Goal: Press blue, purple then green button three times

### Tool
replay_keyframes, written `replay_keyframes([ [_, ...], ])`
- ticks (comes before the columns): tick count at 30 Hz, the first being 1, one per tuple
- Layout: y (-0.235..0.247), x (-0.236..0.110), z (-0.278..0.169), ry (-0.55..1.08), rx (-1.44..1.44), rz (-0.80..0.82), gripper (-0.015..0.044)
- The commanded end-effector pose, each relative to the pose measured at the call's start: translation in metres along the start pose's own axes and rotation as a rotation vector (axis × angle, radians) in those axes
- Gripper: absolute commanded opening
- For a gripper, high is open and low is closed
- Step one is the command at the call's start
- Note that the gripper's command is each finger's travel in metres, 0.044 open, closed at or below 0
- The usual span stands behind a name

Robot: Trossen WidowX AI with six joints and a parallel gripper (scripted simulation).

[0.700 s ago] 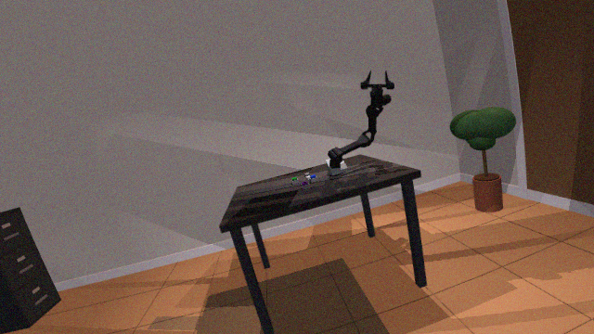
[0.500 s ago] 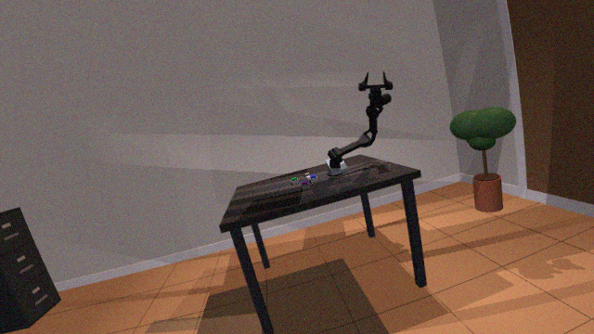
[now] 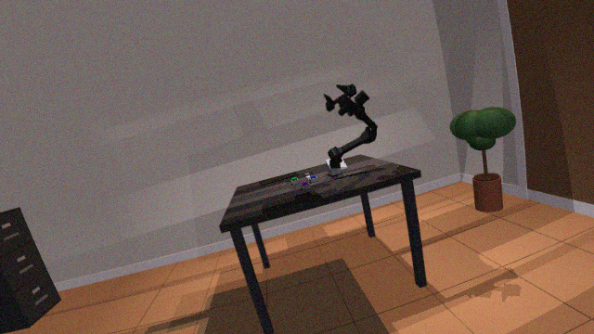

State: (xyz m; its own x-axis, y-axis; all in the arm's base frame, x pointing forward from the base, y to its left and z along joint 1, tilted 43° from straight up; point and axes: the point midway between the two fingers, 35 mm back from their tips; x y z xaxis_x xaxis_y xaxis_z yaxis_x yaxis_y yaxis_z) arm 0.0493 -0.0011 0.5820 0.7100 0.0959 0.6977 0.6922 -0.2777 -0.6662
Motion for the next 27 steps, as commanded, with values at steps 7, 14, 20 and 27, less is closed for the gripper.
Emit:
replay_keyframes([
  [7,0.168,0.038,0.081,-0.213,0.176,0.574,0.0400],
  [14,0.295,0.003,0.116,-0.236,0.395,1.088,0.0400],
  [20,0.384,-0.072,0.135,-0.105,0.680,1.621,0.0400],
  [27,0.423,-0.194,0.151,0.415,1.185,2.368,0.0400],
])
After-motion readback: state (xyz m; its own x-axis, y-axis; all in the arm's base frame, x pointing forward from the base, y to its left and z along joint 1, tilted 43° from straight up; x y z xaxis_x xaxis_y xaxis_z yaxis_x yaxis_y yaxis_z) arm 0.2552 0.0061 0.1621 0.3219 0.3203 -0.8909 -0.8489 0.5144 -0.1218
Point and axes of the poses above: the point midway between the two fingers, 35 mm back from their tips, its own x axis out along the fingers, its own y axis across the jaws, z = x × y, and after that the axes turned 10 degrees about -x, right-handed
